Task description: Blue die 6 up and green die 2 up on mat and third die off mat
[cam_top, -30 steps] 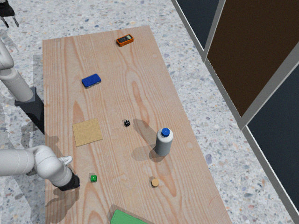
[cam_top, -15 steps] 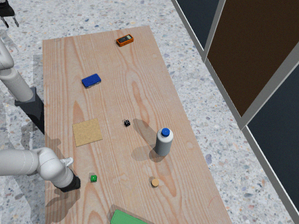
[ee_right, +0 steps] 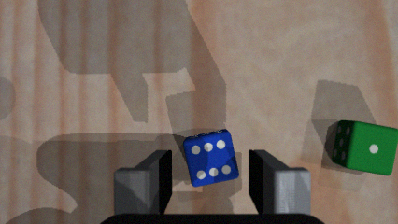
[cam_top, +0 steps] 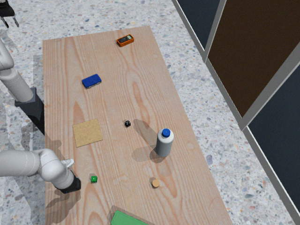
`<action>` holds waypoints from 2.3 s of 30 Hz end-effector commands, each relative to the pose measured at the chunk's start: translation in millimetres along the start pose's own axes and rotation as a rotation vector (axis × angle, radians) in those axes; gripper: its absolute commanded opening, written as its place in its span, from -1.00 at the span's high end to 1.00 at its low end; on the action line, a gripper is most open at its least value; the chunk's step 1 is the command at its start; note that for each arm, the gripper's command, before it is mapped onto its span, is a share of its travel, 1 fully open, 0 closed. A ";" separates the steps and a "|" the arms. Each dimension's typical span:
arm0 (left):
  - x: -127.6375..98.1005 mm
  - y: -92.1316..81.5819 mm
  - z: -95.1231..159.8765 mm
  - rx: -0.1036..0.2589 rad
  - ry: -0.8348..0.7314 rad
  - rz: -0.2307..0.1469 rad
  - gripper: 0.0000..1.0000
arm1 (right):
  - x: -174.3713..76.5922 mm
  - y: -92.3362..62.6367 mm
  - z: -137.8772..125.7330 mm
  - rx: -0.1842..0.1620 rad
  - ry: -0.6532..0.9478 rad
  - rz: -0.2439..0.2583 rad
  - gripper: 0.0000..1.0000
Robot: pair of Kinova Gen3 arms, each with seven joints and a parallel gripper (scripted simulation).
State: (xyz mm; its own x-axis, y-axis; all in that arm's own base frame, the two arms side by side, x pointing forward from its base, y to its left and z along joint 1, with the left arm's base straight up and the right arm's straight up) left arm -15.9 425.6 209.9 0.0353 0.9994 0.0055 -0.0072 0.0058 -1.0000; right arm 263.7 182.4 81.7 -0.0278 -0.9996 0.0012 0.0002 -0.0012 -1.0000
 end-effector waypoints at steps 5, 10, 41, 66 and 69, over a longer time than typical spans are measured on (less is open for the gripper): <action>-0.8 -0.5 -2.2 -0.007 0.002 0.005 -1.00 | 0.7 1.2 -0.5 0.000 -0.001 0.001 -0.57; -0.8 -0.5 -2.2 -0.007 0.002 0.005 -1.00 | 0.7 1.2 -0.5 0.000 -0.001 0.001 -0.57; -0.8 -0.5 -2.2 -0.007 0.002 0.005 -1.00 | 1.3 1.5 -0.9 0.000 -0.001 0.001 -0.57; -0.8 -0.5 -2.2 -0.007 0.002 0.005 -1.00 | 1.3 31.6 -0.9 0.000 -0.001 0.001 -0.57; -0.8 -0.5 -2.2 -0.007 0.002 0.005 -1.00 | 1.3 32.0 -0.9 0.000 -0.001 0.001 -0.57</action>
State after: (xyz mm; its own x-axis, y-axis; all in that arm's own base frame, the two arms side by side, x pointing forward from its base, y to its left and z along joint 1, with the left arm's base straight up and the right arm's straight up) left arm -15.9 425.6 209.9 0.0353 0.9994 0.0055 -0.0072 0.0058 -1.0000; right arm 263.9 182.7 52.6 -0.0264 -0.9997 -0.0009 0.0031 0.0008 -1.0000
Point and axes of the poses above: on each arm, the point where the finger pads meet when closed, its own y axis out along the fingers, its own z axis across the jaws, x = y × z, the point moved 3 cm from there along -y, back along the fingers, and after that the axes turned 4 degrees about y, right-handed, at the moved point
